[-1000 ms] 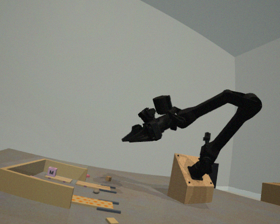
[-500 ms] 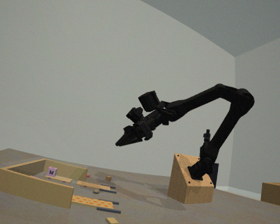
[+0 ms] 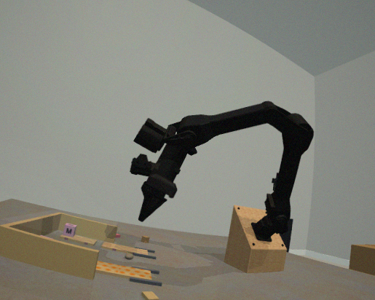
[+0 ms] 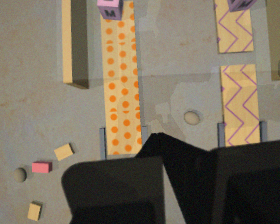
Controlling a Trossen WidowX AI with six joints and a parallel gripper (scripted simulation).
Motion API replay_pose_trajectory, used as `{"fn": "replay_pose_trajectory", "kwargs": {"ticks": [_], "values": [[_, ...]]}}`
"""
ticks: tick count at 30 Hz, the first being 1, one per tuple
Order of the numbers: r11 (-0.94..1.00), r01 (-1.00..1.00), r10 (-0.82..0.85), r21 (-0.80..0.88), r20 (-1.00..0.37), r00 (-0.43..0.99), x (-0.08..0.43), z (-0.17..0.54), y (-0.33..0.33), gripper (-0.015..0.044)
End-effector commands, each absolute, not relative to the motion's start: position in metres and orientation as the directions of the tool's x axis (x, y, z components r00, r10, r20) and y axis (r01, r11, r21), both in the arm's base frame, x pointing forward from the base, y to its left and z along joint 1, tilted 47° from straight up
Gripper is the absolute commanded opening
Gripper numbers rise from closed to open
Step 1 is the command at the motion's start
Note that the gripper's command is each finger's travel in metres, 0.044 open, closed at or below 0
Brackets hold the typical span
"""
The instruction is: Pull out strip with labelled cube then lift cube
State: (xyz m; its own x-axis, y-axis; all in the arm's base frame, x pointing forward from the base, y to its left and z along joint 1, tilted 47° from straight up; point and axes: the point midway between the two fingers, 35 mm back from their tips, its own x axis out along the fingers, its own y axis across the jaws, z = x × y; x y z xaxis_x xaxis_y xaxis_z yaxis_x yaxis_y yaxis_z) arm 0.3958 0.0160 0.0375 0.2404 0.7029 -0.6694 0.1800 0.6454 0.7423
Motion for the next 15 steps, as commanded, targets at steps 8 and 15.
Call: {"fn": "replay_pose_trajectory", "kwargs": {"ticks": [8,15], "values": [[0.675,0.218,0.726,0.705,-0.687,-0.030,0.400,0.048,0.071,0.0000],[0.676,0.218,0.726,0.704,-0.687,-0.030,0.400,0.043,0.076,0.0000]]}}
